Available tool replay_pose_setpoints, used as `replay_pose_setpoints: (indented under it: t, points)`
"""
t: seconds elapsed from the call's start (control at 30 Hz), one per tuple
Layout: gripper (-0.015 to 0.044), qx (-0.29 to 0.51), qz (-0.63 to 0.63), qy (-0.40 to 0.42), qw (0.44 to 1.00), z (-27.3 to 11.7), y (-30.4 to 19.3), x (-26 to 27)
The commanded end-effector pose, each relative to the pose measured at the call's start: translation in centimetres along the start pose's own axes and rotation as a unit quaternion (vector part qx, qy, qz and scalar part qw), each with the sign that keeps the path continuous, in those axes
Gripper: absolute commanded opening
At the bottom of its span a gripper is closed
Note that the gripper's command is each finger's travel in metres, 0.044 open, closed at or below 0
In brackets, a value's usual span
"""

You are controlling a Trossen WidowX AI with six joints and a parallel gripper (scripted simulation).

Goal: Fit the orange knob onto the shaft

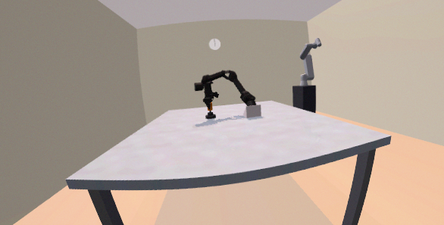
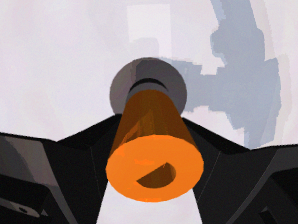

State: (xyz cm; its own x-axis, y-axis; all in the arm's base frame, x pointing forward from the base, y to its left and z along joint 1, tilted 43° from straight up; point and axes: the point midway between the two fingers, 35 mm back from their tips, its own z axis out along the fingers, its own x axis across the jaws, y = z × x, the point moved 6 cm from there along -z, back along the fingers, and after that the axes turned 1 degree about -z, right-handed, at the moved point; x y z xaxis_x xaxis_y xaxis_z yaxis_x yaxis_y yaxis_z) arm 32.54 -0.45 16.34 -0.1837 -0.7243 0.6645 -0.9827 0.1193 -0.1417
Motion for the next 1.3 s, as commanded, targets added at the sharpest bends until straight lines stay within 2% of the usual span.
replay_pose_setpoints:
  t: [0.0, 0.67, 0.93, 1.27]
  points:
    - [0.0, 0.002, -0.003, -0.001, 1.0, -0.03, 0.09, -0.1]
    - [0.0, 0.002, -0.003, -0.001, 1.0, -0.23, 0.03, 0.01]
    - [0.0, 0.002, -0.104, -0.001, 0.995, -0.29, -0.22, 0.04]
    - [0.0, 0.002, -0.108, -0.001, 0.994, 0.24, -0.33, 0.04]
